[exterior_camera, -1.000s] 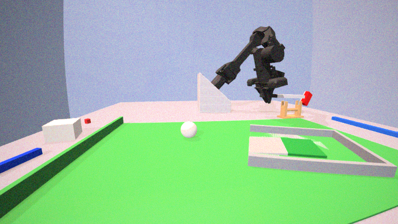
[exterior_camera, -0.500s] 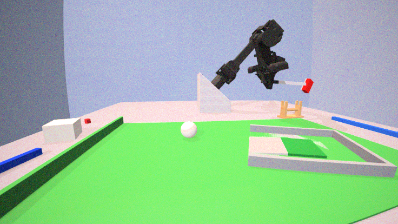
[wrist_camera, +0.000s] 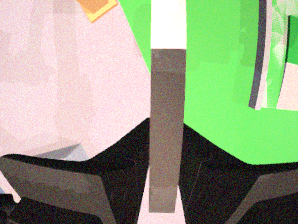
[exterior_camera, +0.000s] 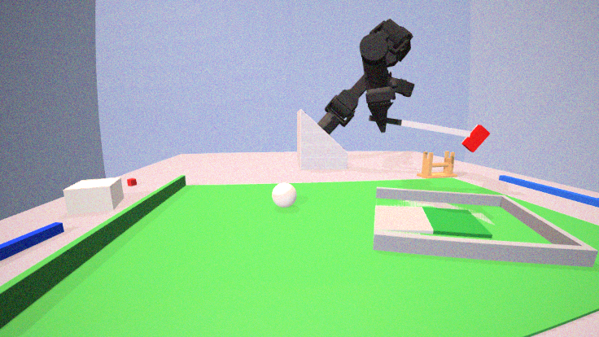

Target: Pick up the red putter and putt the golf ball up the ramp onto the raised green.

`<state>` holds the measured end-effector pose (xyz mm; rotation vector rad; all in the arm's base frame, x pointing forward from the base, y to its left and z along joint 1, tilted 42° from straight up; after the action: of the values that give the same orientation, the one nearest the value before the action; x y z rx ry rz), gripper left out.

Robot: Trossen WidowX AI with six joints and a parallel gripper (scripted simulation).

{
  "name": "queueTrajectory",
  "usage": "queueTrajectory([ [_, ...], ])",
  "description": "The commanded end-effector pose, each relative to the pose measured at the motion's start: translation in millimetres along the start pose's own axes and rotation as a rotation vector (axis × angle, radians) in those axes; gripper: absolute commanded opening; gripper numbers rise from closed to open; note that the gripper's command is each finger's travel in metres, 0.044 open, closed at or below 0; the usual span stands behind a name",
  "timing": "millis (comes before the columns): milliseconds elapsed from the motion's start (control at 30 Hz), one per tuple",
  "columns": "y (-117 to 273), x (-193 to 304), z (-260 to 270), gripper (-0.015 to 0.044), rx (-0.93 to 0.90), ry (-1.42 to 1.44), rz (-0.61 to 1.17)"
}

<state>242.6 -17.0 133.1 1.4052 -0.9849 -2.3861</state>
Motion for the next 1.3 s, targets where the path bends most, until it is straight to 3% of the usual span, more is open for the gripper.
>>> queueTrajectory([
  [0,8.6,21.6,-14.0,0.0,0.031,-0.207,0.015],
  [1000,52.5,201.2,-60.7,0.0,0.178,-1.531,0.064],
  [1267,53.5,209.2,-59.9,0.0,0.18,-1.588,0.062],
])
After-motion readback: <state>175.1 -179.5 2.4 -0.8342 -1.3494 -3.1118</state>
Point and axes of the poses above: the point midway between the two fingers, 35 mm back from their tips, its own y axis back along the fingers, its own z axis across the jaws, x = y × z, the point moved 4 cm from there along y, back along the fingers, and after that the axes turned 6 degrees about -y, right-handed, at the moved point
